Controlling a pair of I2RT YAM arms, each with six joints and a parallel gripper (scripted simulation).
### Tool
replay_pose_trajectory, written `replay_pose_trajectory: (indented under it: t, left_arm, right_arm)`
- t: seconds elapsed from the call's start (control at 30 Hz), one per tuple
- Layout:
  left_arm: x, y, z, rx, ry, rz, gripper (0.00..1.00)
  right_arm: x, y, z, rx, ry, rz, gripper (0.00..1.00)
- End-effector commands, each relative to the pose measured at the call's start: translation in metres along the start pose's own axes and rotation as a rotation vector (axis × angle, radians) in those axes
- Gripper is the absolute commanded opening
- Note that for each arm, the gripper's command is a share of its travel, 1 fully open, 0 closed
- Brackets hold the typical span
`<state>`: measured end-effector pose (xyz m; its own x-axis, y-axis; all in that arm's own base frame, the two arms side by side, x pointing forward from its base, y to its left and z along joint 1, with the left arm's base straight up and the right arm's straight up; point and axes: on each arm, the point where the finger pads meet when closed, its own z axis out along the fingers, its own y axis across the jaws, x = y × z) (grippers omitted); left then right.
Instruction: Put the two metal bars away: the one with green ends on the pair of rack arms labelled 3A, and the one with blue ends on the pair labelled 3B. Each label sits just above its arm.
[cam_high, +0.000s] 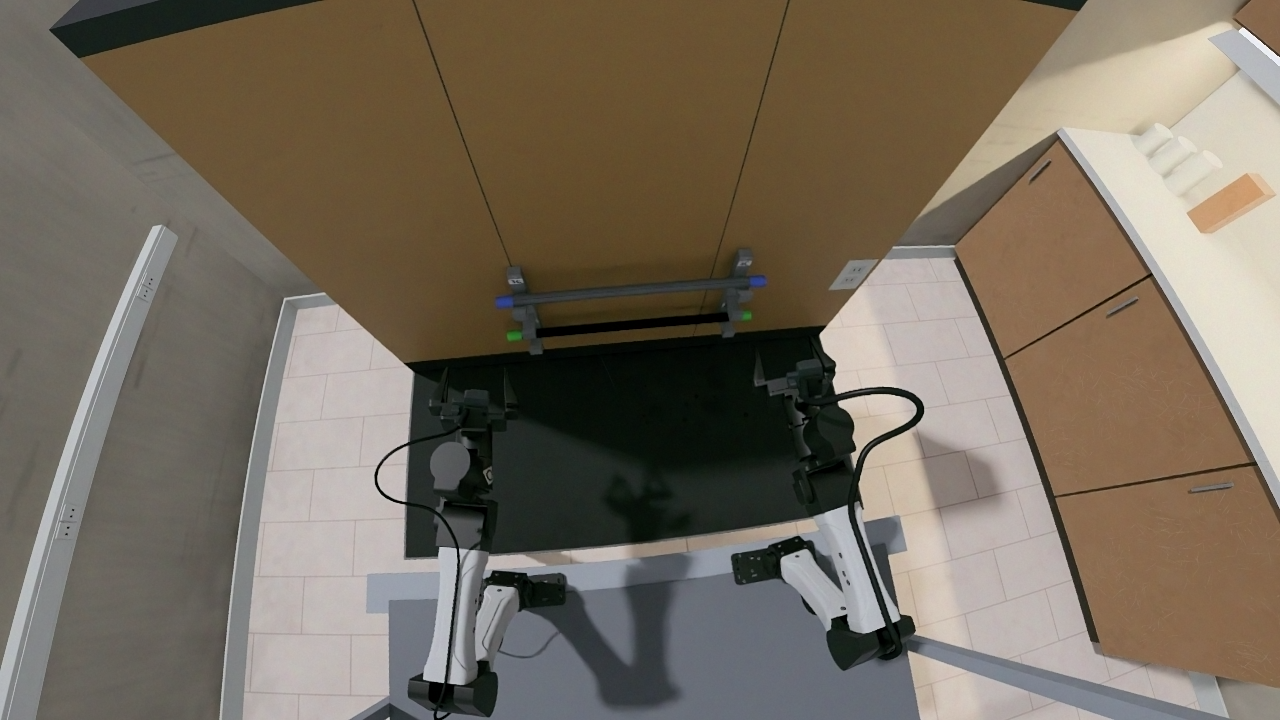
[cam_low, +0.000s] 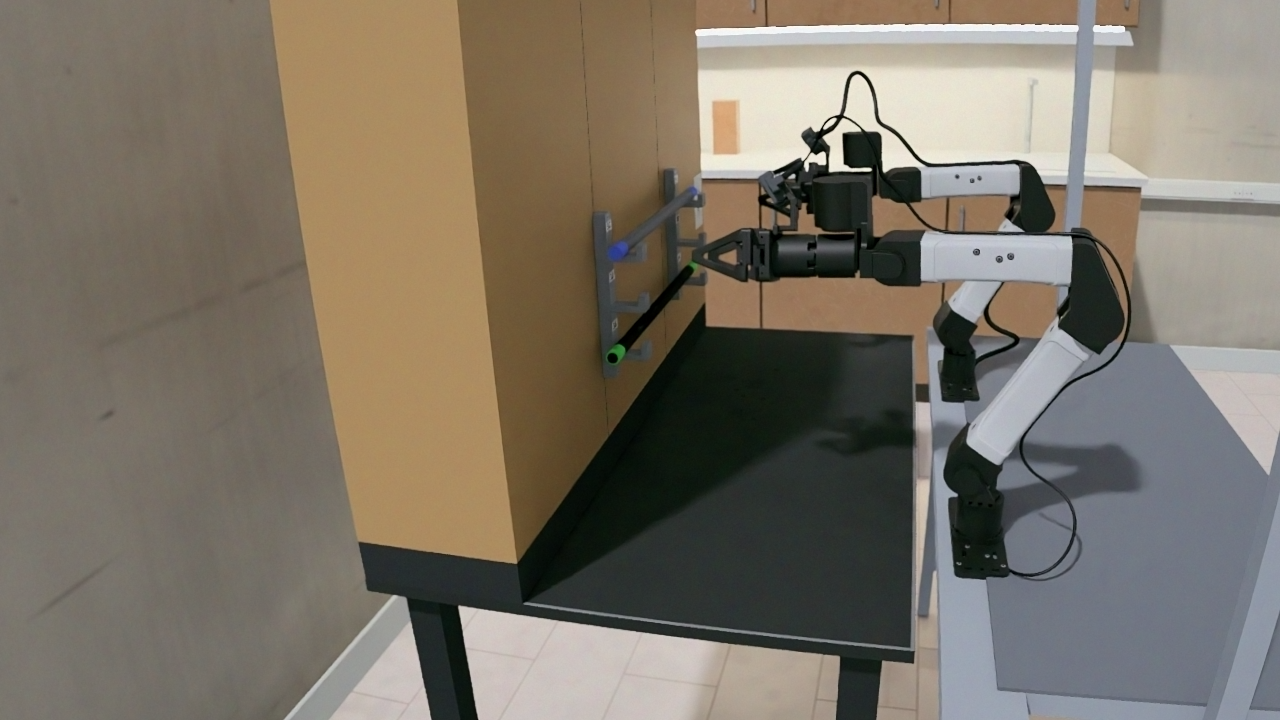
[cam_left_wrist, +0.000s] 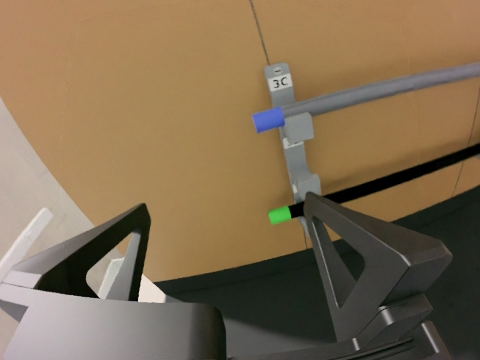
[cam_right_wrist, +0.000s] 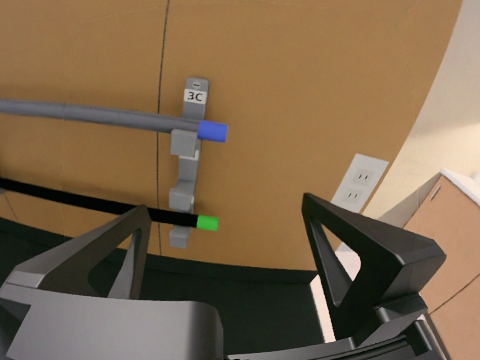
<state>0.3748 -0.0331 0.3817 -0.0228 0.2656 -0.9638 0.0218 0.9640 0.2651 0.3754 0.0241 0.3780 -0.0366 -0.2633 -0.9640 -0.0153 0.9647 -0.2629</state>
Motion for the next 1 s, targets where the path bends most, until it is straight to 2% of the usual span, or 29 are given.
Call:
replay_pose_trajectory:
  t: [0.0, 0.97]
  left_arm:
    - [0.001, -0.003, -0.005, -0.021, -0.01, 0.072, 1.0]
    - [0.005, -0.038, -0.014, -0.024, -0.014, 0.409, 1.0]
  right_arm:
    - [-0.003, 0.002, -0.004, 0.019, -0.02, -0.071, 1.0]
    - [0.004, 0.031, -0.012, 0.027, -0.017, -0.409, 1.0]
